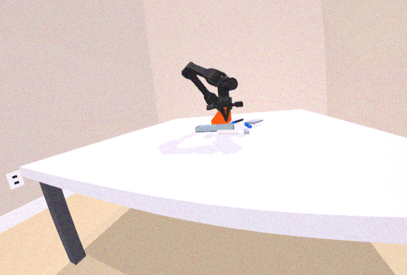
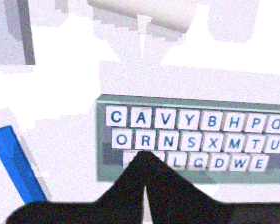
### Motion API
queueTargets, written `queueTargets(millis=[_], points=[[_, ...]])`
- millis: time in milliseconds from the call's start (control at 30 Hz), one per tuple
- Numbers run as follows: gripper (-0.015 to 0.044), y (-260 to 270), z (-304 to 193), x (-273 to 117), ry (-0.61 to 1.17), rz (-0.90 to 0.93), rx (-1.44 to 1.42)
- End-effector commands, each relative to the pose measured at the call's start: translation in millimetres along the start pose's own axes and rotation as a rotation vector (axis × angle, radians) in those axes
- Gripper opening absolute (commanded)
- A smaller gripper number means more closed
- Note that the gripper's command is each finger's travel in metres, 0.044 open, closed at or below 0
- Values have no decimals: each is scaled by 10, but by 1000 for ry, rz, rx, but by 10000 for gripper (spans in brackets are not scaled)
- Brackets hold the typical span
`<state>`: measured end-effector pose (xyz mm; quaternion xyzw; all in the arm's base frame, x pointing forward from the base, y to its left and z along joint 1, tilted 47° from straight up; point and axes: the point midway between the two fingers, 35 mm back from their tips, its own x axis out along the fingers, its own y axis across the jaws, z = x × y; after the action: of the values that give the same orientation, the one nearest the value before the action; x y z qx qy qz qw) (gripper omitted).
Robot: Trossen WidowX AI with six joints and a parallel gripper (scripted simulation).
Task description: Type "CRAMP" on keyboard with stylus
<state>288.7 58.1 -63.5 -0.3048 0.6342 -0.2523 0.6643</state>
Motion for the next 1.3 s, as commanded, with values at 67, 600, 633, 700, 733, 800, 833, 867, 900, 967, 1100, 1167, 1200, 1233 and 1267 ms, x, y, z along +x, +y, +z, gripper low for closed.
queueTargets(millis=[67,600,633,700,733,800,833,867,900,967,1100,1167,1200,1233,1267], points=[[0,-20,8,-4,-1,-4,3],[0,-666,5,-4,-1,-7,2],[0,-693,8,-5,-1,-7,2],[0,-914,23,-9,-1,-6,2],[0,-1083,23,-9,-1,-6,2],[0,-1306,7,-8,0,-9,2],[0,-1334,4,-8,0,-10,2],[0,-1334,4,-8,0,-10,2],[0,-1334,4,-8,0,-10,2],[0,-1334,4,-8,0,-10,2],[0,-1334,4,-8,0,-10,2],[0,-1334,4,-8,0,-10,2],[0,-1334,4,-8,0,-10,2],[0,-1317,-13,-8,0,-10,2],[0,-1266,-63,-9,0,-9,2]])
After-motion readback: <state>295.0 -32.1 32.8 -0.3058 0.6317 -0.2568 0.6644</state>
